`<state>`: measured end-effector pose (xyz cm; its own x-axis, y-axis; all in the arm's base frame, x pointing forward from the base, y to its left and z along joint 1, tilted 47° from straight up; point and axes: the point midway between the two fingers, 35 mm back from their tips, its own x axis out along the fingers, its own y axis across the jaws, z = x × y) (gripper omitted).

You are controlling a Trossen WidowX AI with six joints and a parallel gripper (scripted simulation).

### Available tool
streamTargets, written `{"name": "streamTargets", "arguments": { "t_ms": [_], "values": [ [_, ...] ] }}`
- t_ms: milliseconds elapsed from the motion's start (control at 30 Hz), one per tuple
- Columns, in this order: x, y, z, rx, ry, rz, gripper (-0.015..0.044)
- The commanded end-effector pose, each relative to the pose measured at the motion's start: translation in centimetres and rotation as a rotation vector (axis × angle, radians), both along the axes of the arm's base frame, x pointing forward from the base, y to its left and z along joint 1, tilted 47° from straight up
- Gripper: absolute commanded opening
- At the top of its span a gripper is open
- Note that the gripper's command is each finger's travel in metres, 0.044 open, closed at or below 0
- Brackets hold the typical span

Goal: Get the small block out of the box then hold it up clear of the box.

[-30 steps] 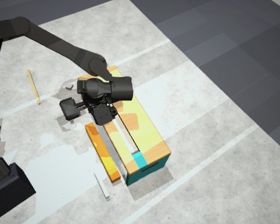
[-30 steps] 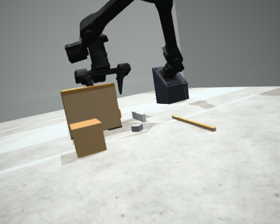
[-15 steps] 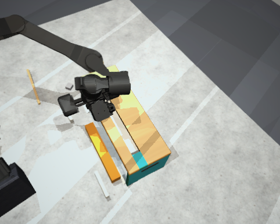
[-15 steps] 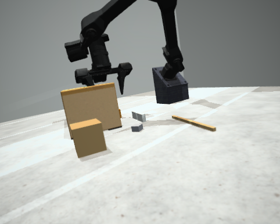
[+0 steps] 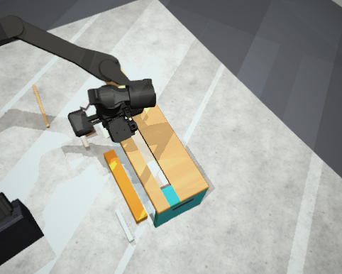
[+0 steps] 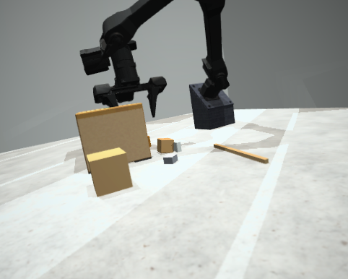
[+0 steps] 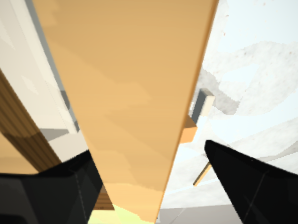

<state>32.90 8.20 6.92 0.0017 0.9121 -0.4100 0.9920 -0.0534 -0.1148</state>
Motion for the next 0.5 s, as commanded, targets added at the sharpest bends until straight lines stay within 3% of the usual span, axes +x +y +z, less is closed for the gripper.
{"name": "streamTargets", "arguments": {
  "t_ms": [0,167,400,467],
  "values": [
    [0.3,-1.3,1.2,-0.003,-0.003,-0.006,0.0400],
    [0.2,-4.8,3.8,-0.004,0.002,-0.005,0.0400],
    [0.3,-4.6,3.7,-0.001,-0.001,-0.015,0.0400],
    [0.2,-4.6,3.8,-0.011,-0.075,0.018,0.0348]
  ]
}}
